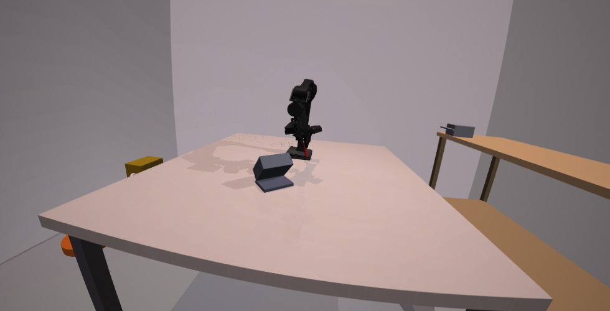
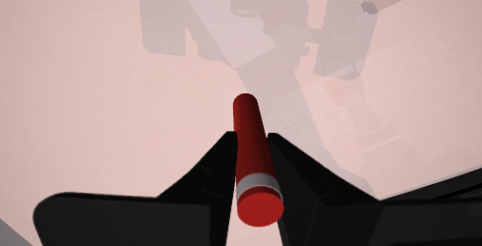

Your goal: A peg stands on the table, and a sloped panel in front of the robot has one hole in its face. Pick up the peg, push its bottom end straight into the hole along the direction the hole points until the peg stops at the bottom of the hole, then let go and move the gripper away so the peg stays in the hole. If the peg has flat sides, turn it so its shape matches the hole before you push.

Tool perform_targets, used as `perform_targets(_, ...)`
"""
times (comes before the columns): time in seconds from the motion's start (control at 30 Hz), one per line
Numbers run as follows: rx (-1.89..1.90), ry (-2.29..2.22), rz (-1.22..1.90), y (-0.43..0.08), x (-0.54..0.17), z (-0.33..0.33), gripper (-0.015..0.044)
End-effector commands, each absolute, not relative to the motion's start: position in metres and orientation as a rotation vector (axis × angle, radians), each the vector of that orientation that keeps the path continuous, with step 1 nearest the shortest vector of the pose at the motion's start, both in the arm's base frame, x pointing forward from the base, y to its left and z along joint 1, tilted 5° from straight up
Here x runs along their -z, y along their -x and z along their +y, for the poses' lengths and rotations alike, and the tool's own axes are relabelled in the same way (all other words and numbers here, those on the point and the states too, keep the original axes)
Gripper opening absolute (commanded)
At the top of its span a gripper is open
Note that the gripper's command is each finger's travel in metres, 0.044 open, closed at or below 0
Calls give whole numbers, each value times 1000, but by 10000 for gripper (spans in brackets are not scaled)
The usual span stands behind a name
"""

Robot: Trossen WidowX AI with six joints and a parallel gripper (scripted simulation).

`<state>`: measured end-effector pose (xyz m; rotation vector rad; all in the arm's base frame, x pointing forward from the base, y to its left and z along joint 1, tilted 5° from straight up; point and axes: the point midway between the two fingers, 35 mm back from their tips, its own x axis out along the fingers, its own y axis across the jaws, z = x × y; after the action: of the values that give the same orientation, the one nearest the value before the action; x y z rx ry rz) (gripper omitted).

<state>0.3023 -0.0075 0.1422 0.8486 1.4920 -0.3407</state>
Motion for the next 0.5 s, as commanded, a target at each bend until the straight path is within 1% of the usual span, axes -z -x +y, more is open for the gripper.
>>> perform_targets(0.0,349,-888,1484,-305,-143,-12,0)
perform_targets(0.47,376,-1001,1459,-310,-144,-27,0)
